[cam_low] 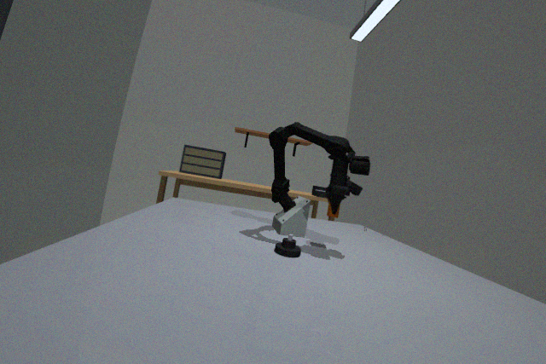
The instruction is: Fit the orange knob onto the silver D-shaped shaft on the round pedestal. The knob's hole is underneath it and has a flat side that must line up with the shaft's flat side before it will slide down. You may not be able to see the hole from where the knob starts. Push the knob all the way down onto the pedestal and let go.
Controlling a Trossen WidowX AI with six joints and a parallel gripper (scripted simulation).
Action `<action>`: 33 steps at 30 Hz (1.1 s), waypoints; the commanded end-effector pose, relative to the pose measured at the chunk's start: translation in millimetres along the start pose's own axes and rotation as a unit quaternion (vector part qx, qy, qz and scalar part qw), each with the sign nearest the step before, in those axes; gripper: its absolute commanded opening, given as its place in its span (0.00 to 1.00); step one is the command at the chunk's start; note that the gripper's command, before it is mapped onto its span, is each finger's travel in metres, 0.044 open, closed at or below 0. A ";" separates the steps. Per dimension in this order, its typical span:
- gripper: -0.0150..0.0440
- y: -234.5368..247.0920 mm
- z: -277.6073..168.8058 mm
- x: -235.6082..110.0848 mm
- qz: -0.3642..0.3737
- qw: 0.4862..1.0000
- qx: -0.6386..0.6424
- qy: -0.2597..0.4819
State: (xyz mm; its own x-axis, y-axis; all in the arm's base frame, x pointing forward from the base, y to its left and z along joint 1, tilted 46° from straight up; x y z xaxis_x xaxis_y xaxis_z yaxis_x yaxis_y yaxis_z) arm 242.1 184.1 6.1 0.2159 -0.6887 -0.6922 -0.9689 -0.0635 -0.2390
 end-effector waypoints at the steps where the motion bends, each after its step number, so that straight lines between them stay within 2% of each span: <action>1: 0.25 -1.8 3.8 16.0 0.013 1.000 -0.002 -0.004; 21: 0.25 -7.6 11.6 127.8 0.015 1.000 0.003 -0.002; 33: 0.25 -7.7 12.5 131.3 0.015 1.000 0.003 -0.001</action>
State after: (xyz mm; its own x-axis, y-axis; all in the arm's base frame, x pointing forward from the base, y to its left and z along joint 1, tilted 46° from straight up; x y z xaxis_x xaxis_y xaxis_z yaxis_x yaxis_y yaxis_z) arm 279.2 104.3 -90.1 0.1848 -0.6851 -0.7046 -0.9743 -0.0340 -0.2225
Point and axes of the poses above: the point midway between the two fingers, 35 mm back from their tips, its own x axis out along the fingers, its own y axis across the jaws, z = x × y, the point moved 2 cm from there along -x, back along the fingers, and after that the axes turned 4 degrees about -x, right-handed, at the moved point
